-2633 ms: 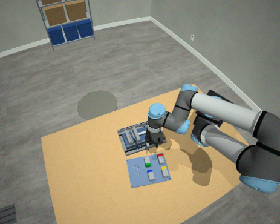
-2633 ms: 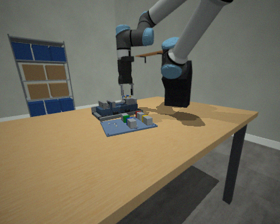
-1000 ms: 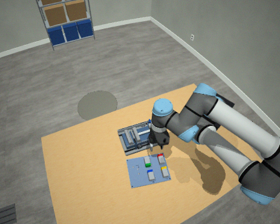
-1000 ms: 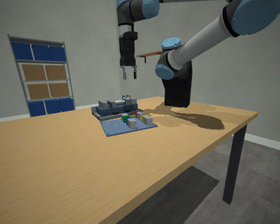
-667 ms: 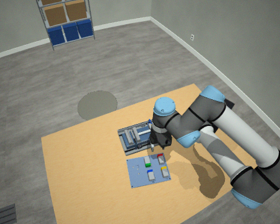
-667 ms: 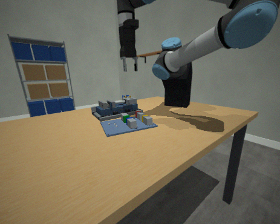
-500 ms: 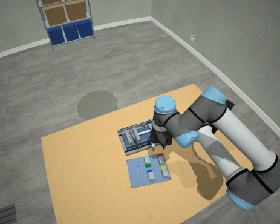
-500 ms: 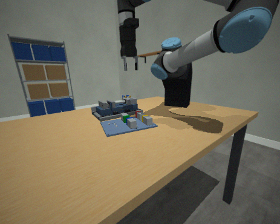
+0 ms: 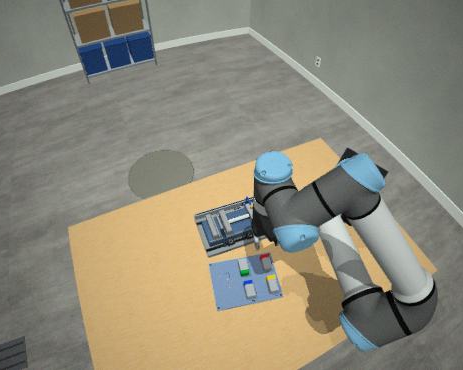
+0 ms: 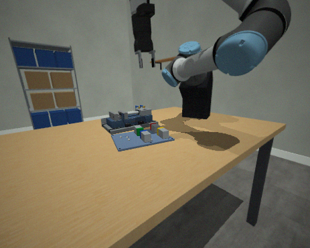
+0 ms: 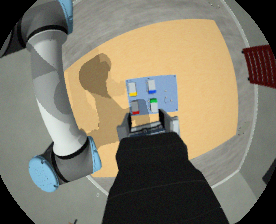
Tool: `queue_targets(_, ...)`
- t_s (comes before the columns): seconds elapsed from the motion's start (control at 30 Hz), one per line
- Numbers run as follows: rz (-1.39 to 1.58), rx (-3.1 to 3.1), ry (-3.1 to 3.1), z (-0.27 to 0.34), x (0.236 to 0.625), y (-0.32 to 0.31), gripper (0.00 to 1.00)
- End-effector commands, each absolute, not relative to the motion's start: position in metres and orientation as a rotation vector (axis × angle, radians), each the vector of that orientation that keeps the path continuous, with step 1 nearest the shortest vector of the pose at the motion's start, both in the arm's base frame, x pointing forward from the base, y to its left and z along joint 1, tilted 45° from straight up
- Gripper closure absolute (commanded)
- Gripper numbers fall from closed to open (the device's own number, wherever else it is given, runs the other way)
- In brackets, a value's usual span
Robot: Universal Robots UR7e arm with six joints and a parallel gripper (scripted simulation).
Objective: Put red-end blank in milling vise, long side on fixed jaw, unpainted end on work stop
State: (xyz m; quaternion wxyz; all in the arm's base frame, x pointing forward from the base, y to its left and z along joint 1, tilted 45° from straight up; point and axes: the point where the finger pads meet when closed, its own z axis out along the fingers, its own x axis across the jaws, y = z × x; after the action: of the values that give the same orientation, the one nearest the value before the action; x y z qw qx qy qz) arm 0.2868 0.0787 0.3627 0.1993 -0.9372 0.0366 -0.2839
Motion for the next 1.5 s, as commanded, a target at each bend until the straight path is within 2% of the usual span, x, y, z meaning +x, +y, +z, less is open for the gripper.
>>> queue_targets(0.0, -0.832, -2.601, 0.100, 0.359, 0.286, 0.079, 0.00)
queue_targets(1.47, -0.889, -2.564, 0.101, 0.349, 0.291, 0.080, 0.00)
